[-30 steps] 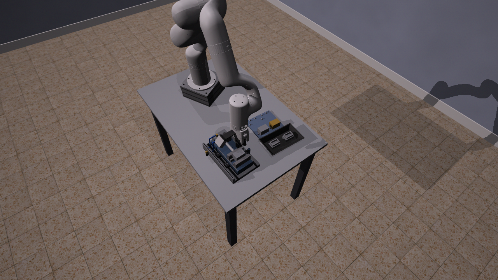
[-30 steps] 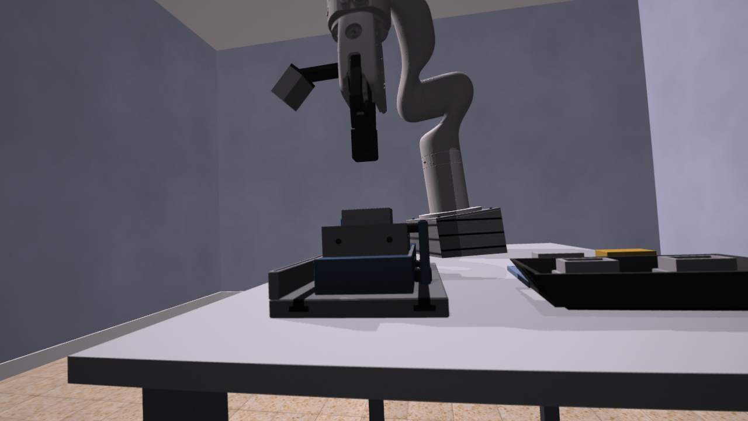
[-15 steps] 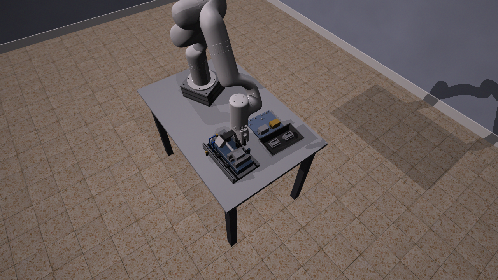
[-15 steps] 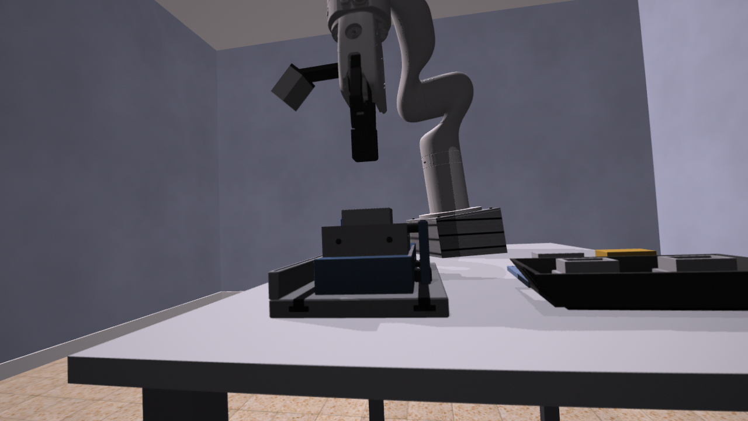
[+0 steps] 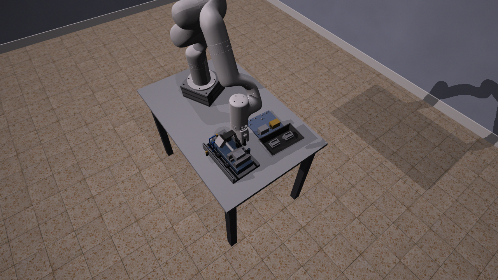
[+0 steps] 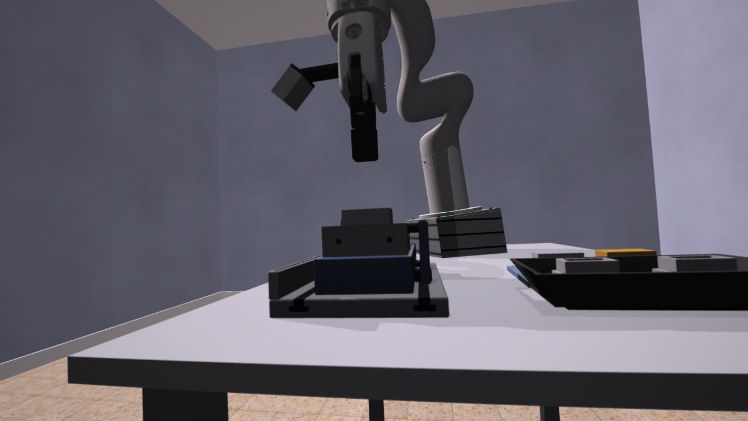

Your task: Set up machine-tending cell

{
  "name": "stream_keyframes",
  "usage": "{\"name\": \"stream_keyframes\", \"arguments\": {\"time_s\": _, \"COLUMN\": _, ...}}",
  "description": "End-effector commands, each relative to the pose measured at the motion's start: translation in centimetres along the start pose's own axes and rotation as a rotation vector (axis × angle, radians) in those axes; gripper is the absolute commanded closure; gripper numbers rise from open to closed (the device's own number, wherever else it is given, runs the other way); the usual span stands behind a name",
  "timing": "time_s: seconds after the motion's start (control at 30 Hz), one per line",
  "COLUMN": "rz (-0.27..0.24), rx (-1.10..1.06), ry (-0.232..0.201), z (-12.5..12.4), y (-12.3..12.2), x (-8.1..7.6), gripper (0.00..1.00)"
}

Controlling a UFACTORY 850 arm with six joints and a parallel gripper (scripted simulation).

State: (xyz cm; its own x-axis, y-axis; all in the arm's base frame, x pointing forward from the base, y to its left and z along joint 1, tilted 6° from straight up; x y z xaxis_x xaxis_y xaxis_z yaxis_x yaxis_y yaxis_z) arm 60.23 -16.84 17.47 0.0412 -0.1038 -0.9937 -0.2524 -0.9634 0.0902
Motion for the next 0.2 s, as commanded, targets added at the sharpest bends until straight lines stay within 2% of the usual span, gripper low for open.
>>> {"name": "stream_keyframes", "arguments": {"time_s": 0.0, "rz": 0.000, "rx": 0.000, "ry": 0.002, "z": -0.08, "y": 0.00, "x": -0.10, "gripper": 1.00}}
{"name": "stream_keyframes", "arguments": {"time_s": 0.17, "rz": 0.000, "rx": 0.000, "ry": 0.002, "z": -0.08, "y": 0.00, "x": -0.10, "gripper": 1.00}}
Point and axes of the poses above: the point where the finger pads meet when closed, its own x axis out along the fingers, its own z axis across the jaws, y = z × x, the point moved 5 cm from there along -x, back along the fingers, and after that the axes turned 12 degrees about x, right-handed, at the moved point
